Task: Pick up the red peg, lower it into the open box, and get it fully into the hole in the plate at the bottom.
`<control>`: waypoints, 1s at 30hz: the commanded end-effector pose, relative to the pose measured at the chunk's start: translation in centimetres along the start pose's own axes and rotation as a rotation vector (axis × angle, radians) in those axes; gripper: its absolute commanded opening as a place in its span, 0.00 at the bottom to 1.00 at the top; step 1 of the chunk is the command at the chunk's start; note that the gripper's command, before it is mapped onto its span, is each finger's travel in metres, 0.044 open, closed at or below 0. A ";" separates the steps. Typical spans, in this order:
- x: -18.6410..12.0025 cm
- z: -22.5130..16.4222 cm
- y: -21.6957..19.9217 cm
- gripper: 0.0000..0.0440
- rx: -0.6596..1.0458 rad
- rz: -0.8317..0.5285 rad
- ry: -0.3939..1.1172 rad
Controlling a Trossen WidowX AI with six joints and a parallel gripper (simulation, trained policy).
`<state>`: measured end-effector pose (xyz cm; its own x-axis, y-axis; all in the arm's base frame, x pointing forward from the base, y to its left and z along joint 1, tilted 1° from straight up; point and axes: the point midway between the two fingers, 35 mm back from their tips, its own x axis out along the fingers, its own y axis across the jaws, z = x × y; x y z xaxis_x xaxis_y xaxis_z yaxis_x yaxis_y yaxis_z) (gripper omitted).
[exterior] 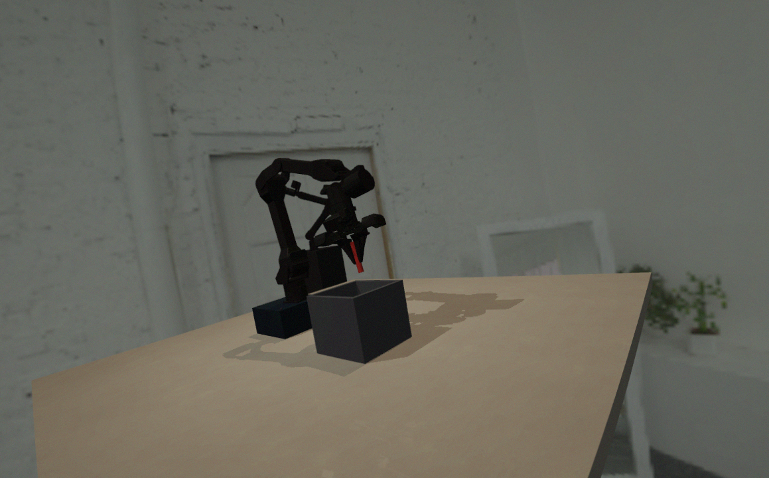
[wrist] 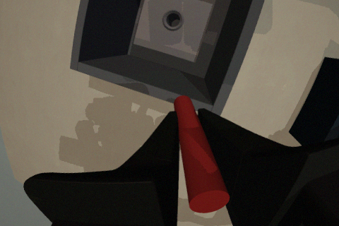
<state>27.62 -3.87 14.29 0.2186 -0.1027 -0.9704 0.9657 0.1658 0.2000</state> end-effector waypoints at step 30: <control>6.4 5.9 -0.4 0.00 0.001 -0.074 0.023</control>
<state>29.30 -10.03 9.97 0.1528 -0.1044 -0.9827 0.9789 0.1527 0.1360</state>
